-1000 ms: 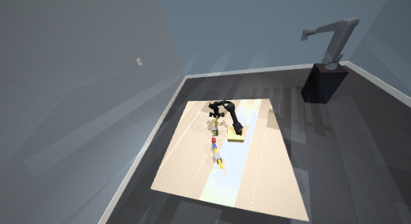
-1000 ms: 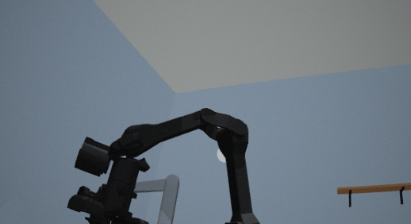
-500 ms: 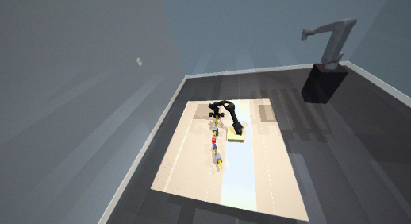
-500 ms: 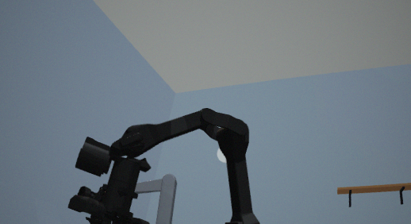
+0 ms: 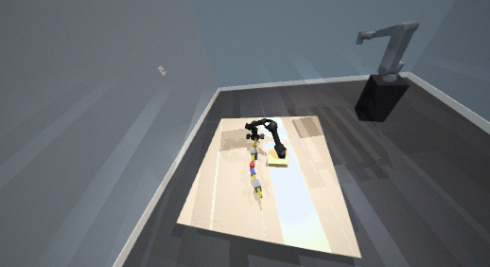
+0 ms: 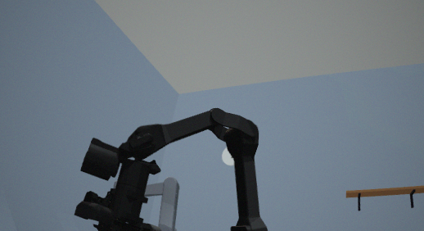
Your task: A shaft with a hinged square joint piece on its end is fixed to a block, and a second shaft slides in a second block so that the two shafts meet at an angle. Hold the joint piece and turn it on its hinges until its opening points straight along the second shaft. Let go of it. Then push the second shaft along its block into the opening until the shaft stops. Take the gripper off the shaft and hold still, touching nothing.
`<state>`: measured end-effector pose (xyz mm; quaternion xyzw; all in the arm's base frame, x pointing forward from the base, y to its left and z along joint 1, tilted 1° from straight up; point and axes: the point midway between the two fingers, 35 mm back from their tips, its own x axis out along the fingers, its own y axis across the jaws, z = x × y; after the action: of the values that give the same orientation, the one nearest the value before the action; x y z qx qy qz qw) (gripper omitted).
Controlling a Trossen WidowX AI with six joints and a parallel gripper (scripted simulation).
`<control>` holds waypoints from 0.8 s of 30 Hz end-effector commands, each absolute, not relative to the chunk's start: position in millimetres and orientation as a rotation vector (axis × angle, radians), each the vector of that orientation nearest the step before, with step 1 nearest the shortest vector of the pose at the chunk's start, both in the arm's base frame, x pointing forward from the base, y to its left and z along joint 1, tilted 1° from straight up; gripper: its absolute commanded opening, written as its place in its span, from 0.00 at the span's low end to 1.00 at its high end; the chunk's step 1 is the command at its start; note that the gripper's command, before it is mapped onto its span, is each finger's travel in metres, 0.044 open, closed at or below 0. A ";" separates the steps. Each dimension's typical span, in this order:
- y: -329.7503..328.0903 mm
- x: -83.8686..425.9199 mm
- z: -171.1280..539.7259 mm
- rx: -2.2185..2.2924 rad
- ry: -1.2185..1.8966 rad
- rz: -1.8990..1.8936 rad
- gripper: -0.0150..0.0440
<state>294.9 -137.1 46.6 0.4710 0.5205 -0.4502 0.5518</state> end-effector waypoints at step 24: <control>-92.4 288.4 45.1 1.120 1.237 -1.064 0.25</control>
<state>289.4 -99.2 45.8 0.4718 0.5217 -0.4507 0.5497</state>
